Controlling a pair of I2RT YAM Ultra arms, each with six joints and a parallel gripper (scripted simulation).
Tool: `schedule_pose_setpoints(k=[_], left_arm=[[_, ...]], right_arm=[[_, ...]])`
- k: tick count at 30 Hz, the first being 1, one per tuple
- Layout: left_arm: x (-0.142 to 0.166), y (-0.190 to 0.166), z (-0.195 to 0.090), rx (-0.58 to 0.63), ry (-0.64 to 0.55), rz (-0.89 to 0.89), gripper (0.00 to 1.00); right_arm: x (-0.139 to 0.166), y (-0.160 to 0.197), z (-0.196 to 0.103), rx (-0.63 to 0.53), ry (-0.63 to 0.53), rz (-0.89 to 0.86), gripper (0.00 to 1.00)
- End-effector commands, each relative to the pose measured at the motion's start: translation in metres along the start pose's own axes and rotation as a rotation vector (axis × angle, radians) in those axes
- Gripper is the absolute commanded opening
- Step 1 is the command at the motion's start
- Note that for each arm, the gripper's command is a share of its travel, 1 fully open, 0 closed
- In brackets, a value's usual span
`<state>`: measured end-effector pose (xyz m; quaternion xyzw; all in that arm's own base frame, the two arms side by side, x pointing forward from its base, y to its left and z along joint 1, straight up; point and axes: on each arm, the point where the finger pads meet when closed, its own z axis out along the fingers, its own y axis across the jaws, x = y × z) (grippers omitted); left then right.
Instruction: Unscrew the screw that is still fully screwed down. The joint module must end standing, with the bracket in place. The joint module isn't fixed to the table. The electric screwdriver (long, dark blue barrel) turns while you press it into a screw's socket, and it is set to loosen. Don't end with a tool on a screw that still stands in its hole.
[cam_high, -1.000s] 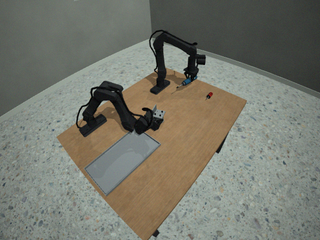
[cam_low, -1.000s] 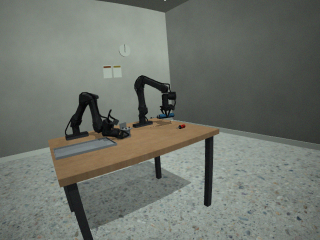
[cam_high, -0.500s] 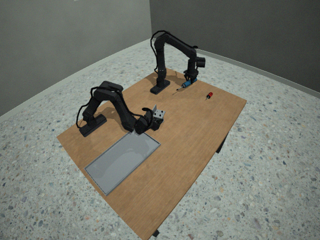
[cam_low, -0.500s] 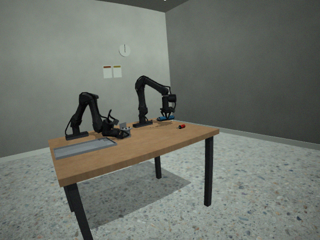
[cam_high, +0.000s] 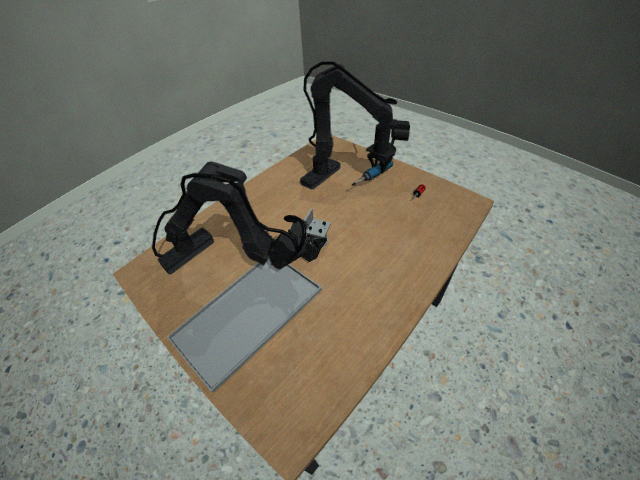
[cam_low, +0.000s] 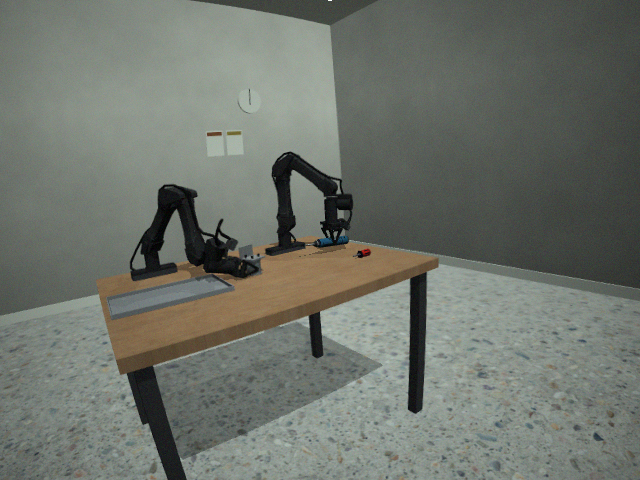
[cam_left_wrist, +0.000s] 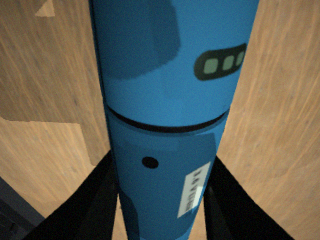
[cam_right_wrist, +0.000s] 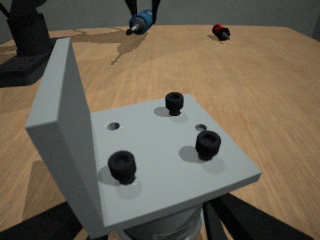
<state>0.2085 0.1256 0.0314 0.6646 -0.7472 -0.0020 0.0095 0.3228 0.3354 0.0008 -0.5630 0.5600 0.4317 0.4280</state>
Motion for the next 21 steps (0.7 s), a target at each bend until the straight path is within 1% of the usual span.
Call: schedule_pose_setpoints(k=[1,6,13,14,18,19,21], left_arm=[[-0.008,-0.017,-0.012,0.064,-0.045,0.004,0.42],[0.000,-0.005,0.004,0.017,-0.009,0.004,0.42],[-0.001,-0.007,0.006,0.019,-0.011,0.004,0.42],[-0.004,-0.006,0.001,0.024,-0.018,0.001,0.42],[-0.004,-0.006,0.001,0.024,-0.018,0.001,0.42],[0.000,-0.005,0.009,0.011,-0.005,0.004,0.42],[0.001,-0.005,0.011,0.010,-0.004,0.004,0.42]], right_arm=[[-0.014,-0.004,-0.005,0.005,-0.021,-0.021,0.59],[-0.014,-0.004,-0.005,0.005,-0.021,-0.021,0.59],[-0.014,-0.004,-0.005,0.005,-0.021,-0.021,0.59],[-0.014,-0.004,-0.005,0.005,-0.021,-0.021,0.59],[-0.014,-0.004,-0.005,0.005,-0.021,-0.021,0.59],[-0.014,-0.004,-0.005,0.005,-0.021,-0.021,0.59],[-0.014,-0.004,-0.005,0.005,-0.021,-0.021,0.59]])
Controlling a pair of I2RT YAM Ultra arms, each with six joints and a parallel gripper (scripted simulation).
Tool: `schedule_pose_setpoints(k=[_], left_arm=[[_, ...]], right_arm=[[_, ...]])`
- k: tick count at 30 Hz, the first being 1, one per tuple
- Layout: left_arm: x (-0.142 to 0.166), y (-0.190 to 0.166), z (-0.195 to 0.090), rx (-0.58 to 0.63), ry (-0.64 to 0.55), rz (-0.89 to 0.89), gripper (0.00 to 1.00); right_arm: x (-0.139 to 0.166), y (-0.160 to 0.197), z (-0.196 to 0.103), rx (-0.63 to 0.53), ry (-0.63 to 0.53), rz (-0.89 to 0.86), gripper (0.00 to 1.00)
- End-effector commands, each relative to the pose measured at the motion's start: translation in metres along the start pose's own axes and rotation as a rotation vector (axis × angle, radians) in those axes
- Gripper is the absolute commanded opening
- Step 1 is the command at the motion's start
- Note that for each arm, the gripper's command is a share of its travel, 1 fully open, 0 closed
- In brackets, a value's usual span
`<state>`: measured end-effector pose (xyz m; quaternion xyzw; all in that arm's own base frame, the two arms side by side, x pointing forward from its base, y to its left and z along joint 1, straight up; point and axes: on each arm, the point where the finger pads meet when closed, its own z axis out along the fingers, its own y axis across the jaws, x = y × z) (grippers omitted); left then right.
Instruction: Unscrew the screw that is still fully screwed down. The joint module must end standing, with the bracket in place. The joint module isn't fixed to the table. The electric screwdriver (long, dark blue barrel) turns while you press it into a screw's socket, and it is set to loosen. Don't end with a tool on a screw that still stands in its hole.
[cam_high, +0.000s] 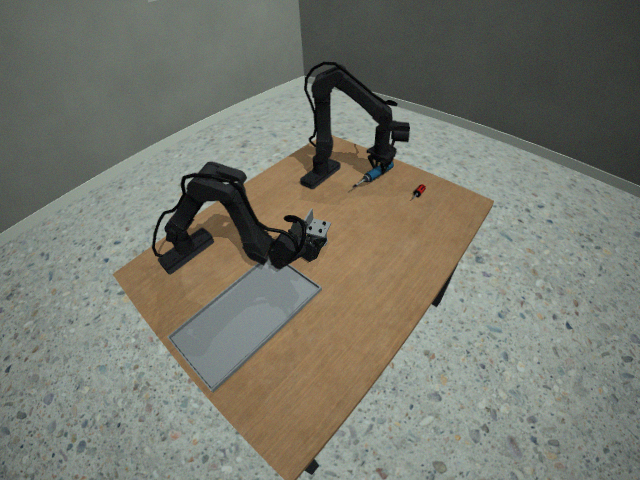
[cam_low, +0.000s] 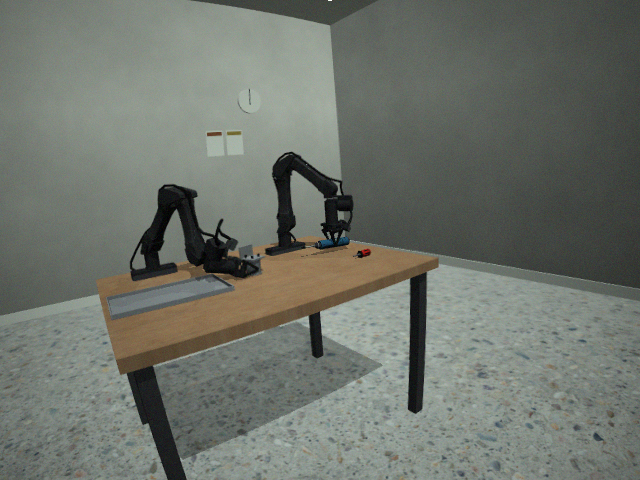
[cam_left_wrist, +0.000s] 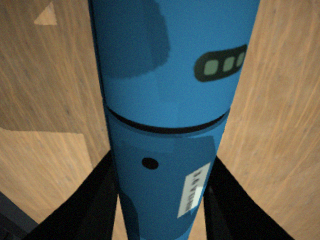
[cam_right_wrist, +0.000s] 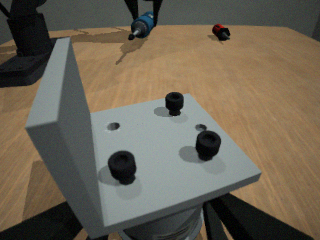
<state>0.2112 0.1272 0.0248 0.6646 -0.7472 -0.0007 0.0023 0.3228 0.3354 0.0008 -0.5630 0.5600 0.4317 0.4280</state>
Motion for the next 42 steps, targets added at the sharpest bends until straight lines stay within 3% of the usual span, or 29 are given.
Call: schedule_pose_setpoints(k=[1,9,14,25,28,42], left_arm=[[0.000,-0.006,0.002,0.009,-0.003,0.004,0.42],[0.003,-0.002,0.012,-0.002,0.005,0.004,0.42],[-0.004,-0.011,-0.001,0.042,-0.028,0.004,0.42],[0.004,0.000,0.020,-0.004,0.006,0.004,0.42],[-0.006,-0.013,0.009,0.040,-0.026,0.004,0.42],[-0.002,-0.004,0.014,0.013,-0.009,0.002,0.42]], right_arm=[[-0.014,-0.004,-0.005,0.005,-0.021,-0.021,0.59],[-0.014,-0.004,-0.005,0.005,-0.021,-0.021,0.59],[-0.014,-0.004,-0.005,0.005,-0.021,-0.021,0.59],[-0.014,-0.004,-0.005,0.005,-0.021,-0.021,0.59],[-0.014,-0.004,-0.005,0.005,-0.021,-0.021,0.59],[-0.014,-0.004,-0.005,0.005,-0.021,-0.021,0.59]])
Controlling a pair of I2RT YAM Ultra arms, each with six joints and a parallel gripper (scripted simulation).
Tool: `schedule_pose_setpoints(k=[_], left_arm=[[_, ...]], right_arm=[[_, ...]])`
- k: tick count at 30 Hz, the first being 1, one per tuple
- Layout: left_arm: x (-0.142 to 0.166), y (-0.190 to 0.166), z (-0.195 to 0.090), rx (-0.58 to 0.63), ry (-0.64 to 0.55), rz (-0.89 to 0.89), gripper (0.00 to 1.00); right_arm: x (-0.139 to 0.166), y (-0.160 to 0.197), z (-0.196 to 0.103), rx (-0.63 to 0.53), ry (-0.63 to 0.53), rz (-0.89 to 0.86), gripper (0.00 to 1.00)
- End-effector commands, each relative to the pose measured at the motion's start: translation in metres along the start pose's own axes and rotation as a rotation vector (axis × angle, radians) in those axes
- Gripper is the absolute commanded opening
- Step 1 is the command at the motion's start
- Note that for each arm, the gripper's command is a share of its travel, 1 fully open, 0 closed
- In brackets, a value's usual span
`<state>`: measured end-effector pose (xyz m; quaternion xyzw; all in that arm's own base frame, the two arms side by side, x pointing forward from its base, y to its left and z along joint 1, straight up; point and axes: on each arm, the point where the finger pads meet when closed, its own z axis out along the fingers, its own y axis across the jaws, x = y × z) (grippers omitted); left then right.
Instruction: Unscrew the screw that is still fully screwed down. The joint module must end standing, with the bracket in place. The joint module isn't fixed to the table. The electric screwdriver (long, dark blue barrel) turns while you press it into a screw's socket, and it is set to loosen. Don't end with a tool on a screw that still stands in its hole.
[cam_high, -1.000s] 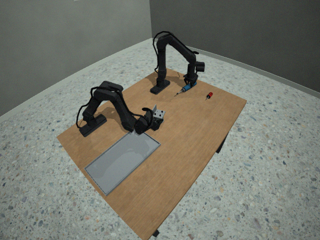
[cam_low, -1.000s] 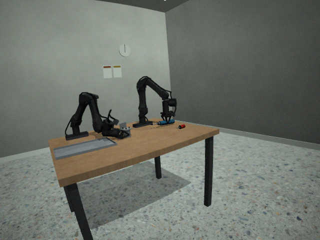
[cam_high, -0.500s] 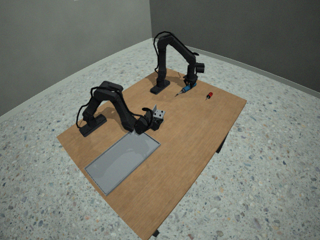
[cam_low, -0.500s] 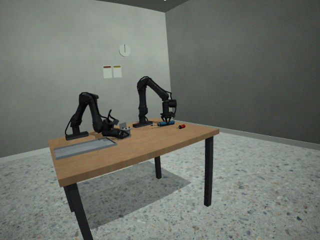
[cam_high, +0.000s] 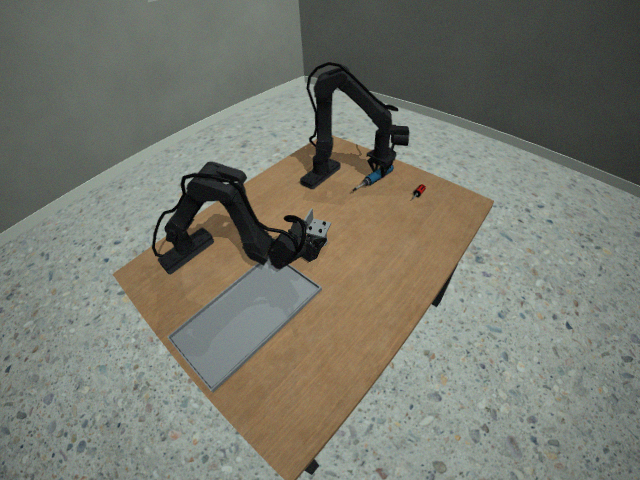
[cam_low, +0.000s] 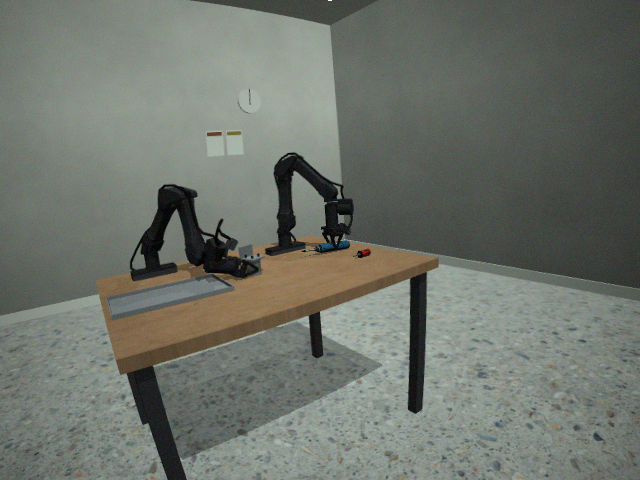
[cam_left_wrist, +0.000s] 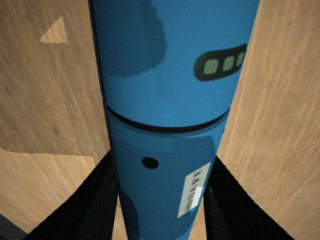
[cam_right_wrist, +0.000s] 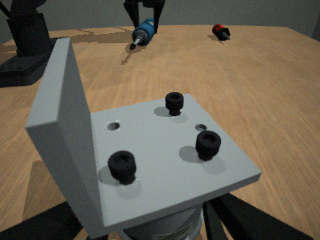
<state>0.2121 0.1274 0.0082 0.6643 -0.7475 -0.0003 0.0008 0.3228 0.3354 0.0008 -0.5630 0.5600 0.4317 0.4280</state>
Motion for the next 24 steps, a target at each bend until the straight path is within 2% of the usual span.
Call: schedule_pose_setpoints(k=[1,23,24], left_arm=[[-0.0015,-0.0030,-0.0022,0.010,-0.007,0.001,0.42],[-0.0016,-0.0032,-0.0011,0.010,-0.007,0.003,0.42],[-0.0016,-0.0032,-0.0011,0.010,-0.007,0.003,0.49]], right_arm=[[-0.0145,-0.0036,-0.0049,0.005,-0.021,-0.021,0.59],[-0.0145,-0.0036,-0.0049,0.005,-0.021,-0.021,0.59],[-0.0145,-0.0036,-0.0049,0.005,-0.021,-0.021,0.59]])
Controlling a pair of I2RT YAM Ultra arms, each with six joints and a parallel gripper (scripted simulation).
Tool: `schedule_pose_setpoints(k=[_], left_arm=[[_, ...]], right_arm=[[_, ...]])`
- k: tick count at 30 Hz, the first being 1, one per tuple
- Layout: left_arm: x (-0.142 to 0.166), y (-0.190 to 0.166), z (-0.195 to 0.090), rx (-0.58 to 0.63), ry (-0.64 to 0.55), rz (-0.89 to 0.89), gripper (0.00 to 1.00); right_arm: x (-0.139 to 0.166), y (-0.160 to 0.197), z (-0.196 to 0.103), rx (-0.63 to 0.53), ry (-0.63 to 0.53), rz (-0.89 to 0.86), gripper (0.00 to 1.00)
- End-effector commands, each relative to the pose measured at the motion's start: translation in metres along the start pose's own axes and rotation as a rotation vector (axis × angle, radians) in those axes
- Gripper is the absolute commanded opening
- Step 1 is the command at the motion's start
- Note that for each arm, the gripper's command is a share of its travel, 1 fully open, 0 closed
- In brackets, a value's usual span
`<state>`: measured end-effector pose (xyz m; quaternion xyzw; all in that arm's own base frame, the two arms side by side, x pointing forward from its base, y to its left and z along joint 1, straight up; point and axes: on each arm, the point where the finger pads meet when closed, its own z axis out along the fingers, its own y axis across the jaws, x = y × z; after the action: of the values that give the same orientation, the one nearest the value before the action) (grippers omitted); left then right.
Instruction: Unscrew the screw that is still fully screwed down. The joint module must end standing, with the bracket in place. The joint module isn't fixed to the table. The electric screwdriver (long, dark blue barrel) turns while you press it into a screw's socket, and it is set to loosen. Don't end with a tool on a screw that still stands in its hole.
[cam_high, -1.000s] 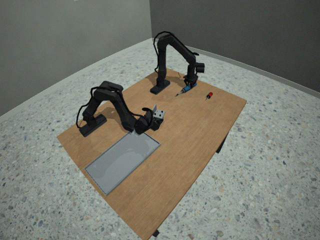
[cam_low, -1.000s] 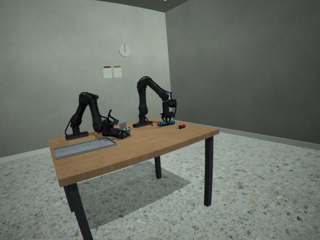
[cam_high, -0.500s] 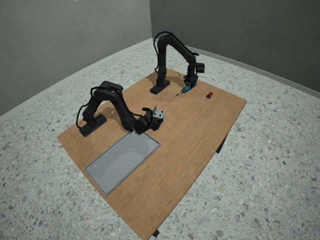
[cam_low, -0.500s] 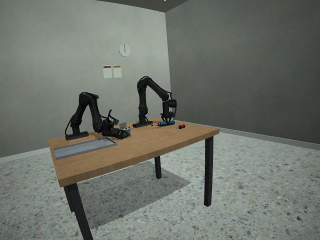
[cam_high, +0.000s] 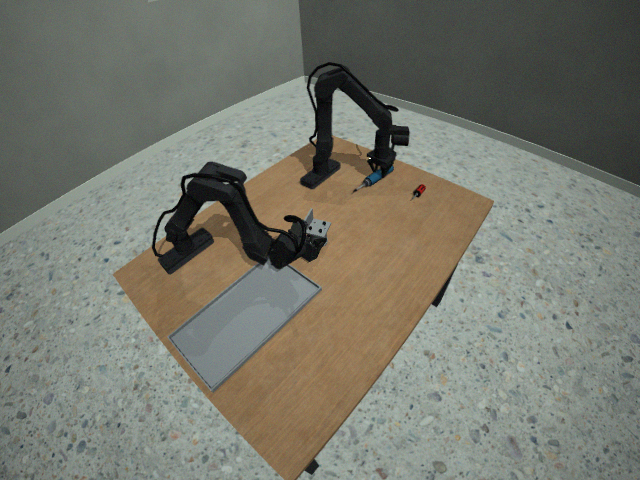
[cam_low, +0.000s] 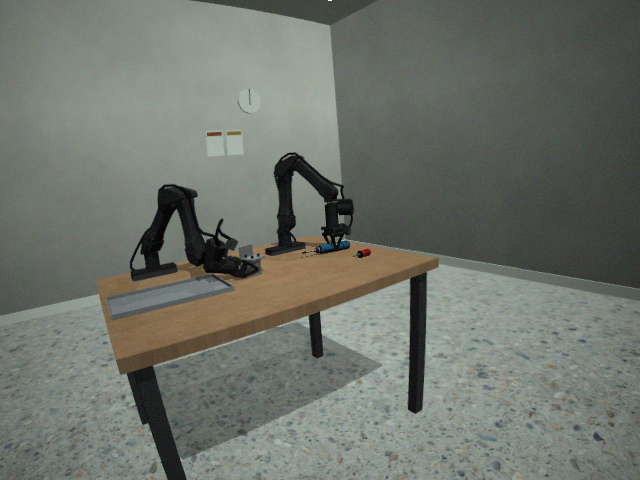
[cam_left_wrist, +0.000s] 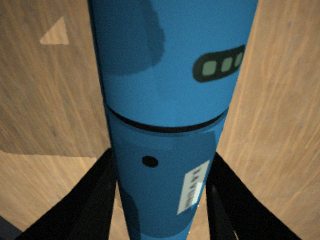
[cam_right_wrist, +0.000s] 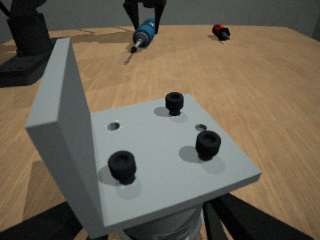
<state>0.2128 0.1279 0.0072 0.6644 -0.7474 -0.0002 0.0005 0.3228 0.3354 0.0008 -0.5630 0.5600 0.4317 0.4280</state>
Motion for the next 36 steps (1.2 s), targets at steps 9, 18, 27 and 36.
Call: schedule_pose_setpoints(k=[9,18,27,36], left_arm=[[-0.0010,-0.0026,-0.0021,0.010,-0.006,0.003,0.49],[-0.0010,-0.0026,-0.0021,0.010,-0.006,0.003,0.57],[-0.0010,-0.0026,-0.0021,0.010,-0.006,0.003,0.57],[-0.0010,-0.0026,-0.0021,0.010,-0.006,0.003,0.65]], right_arm=[[-0.0145,-0.0036,-0.0049,0.005,-0.021,-0.021,0.59],[-0.0145,-0.0036,-0.0049,0.005,-0.021,-0.021,0.59],[-0.0145,-0.0036,-0.0049,0.005,-0.021,-0.021,0.59],[-0.0145,-0.0036,-0.0049,0.005,-0.021,-0.021,0.59]])
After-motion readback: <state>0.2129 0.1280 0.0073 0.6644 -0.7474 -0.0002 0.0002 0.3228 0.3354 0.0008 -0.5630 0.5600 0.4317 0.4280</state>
